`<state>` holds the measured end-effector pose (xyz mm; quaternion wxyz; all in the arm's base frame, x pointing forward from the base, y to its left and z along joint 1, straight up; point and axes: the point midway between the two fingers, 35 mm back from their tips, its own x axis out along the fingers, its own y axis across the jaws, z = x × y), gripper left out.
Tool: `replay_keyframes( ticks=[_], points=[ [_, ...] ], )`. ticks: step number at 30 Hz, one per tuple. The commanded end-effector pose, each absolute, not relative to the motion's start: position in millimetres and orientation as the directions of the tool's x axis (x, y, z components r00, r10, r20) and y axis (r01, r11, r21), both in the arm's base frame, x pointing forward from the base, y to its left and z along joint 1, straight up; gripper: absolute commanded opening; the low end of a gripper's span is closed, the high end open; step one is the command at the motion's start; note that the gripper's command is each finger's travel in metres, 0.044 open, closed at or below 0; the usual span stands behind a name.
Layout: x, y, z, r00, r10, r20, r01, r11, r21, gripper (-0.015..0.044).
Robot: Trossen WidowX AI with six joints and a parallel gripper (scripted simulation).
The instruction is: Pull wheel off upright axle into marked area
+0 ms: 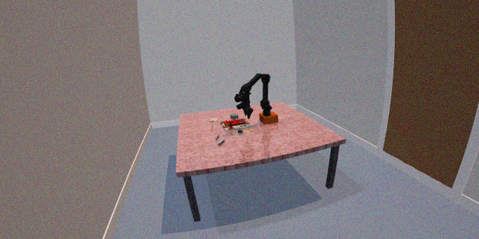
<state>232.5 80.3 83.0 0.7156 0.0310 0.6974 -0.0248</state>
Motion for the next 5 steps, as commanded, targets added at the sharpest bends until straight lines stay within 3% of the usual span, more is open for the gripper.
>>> replay_keyframes(
  ticks=[1, 5],
  points=[
    [231.8, 80.0, 82.9, 0.024, 0.006, -1.0, 0.085, 0.996, 0.008, 0.044],
    [231.8, 80.0, 82.9, 0.024, 0.006, -1.0, 0.085, 0.996, 0.008, 0.044]
  ],
)
